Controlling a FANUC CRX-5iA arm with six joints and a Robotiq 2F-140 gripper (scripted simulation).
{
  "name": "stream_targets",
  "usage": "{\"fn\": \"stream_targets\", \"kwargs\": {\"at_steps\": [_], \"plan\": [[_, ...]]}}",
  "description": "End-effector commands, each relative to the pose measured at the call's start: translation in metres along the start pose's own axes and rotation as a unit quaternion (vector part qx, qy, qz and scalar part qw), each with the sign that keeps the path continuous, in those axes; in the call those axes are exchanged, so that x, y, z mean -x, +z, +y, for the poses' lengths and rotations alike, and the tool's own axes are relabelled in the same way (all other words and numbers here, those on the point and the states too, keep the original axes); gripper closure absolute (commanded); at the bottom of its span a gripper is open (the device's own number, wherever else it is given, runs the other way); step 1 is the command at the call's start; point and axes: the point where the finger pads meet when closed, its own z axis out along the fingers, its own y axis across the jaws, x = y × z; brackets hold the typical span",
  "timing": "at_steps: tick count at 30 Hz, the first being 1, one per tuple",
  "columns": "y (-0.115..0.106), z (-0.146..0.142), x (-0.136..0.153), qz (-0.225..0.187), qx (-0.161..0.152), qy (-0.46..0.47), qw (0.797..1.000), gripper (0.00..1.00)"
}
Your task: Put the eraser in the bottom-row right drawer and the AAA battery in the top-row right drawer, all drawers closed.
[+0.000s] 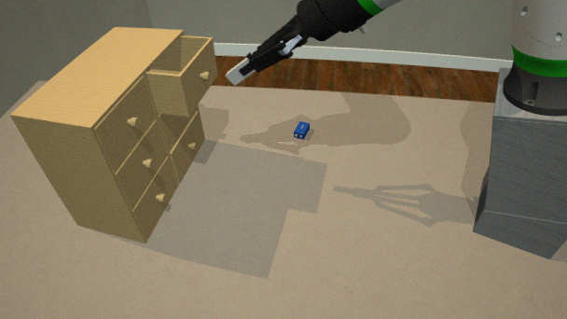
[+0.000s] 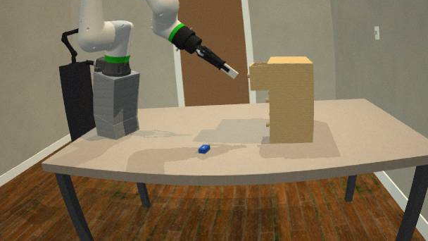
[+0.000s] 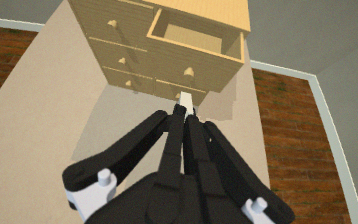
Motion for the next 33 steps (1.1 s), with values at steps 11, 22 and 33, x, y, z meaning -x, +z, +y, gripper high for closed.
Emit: {"fn": "stream_targets", "kwargs": {"at_steps": [11, 22, 33], "plan": [[0.0003, 0.0, -0.0004, 0.0, 0.0, 0.0, 1.0, 1.0], [0.003, 0.0, -0.0027, 0.0, 0.0, 0.0, 1.0, 1.0], [0.0097, 0.0, -0.0083, 0.0, 0.0, 0.0, 1.0, 1.0]]}}
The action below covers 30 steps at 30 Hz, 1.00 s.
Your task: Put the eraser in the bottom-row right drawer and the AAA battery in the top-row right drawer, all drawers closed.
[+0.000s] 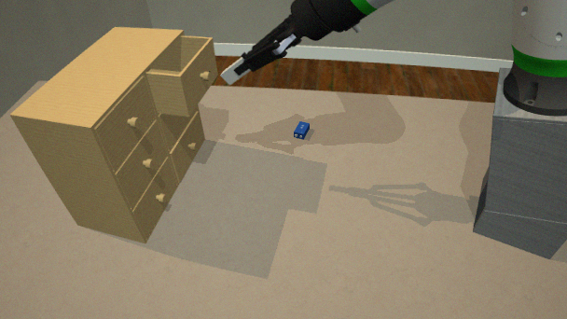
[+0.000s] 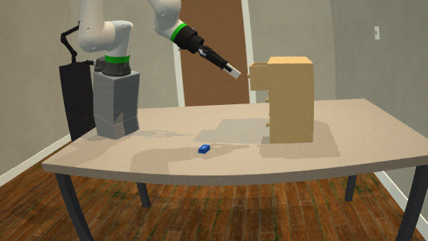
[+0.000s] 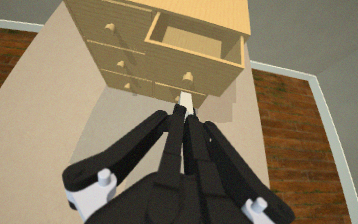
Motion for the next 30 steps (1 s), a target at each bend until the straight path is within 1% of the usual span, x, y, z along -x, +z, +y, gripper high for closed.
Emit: {"fn": "stream_targets", "kwargs": {"at_steps": [1, 7, 30], "plan": [[0.003, 0.0, -0.003, 0.0, 0.0, 0.0, 1.0, 1.0], [0.007, 0.0, -0.006, 0.0, 0.0, 0.0, 1.0, 1.0], [0.036, 0.0, -0.03, 0.0, 0.0, 0.0, 1.0, 1.0]]}}
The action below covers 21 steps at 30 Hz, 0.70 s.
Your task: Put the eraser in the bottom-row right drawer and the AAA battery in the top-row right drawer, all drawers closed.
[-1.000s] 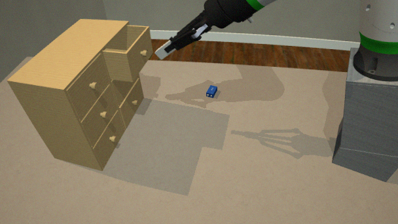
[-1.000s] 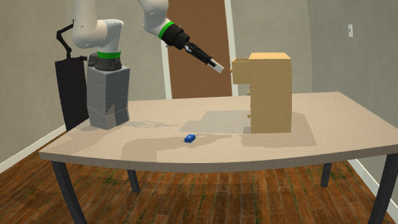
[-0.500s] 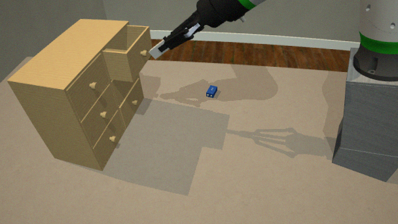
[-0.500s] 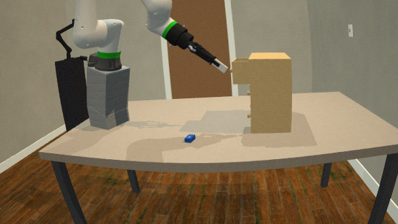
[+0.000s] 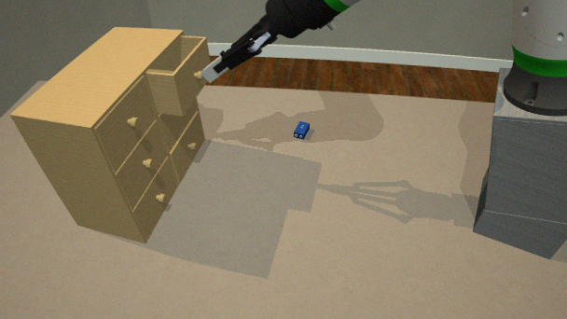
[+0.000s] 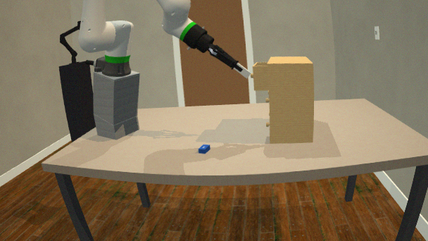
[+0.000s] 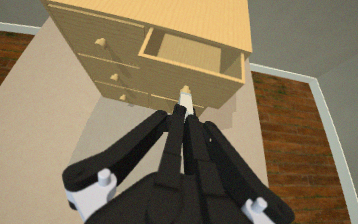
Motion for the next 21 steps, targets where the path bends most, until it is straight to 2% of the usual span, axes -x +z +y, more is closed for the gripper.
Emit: {"fn": "stream_targets", "kwargs": {"at_steps": [1, 21], "plan": [[0.006, 0.0, -0.005, 0.0, 0.0, 0.0, 1.0, 1.0], [0.028, 0.0, -0.024, 0.0, 0.0, 0.0, 1.0, 1.0]]}}
